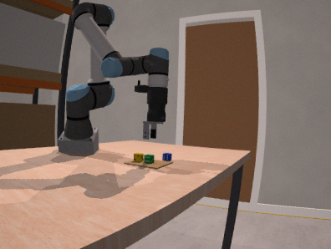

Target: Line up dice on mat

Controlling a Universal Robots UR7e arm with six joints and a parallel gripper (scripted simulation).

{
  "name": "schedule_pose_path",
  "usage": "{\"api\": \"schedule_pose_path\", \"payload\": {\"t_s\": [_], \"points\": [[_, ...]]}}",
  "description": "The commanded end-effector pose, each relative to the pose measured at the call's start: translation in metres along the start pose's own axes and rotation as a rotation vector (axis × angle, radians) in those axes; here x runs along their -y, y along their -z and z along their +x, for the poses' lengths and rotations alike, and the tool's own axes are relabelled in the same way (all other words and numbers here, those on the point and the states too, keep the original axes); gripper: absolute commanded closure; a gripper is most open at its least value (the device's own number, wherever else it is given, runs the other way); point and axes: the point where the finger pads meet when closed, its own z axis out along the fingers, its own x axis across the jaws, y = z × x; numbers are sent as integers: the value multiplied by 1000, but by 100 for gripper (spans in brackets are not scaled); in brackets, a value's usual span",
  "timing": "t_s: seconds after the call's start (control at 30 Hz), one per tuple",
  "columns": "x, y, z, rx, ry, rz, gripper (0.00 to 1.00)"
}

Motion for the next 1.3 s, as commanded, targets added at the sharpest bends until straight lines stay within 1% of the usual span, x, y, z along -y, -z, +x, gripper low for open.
{"api": "schedule_pose_path", "payload": {"t_s": [0.0,0.73,0.9,1.17,1.27], "points": [[0,1,0,0,0,0,0],[0,1,1,0,22,0,0],[-2,0,6,-1,115,0,0],[-6,-1,22,-3,384,1,0],[-7,-1,26,-3,437,1,0]]}}
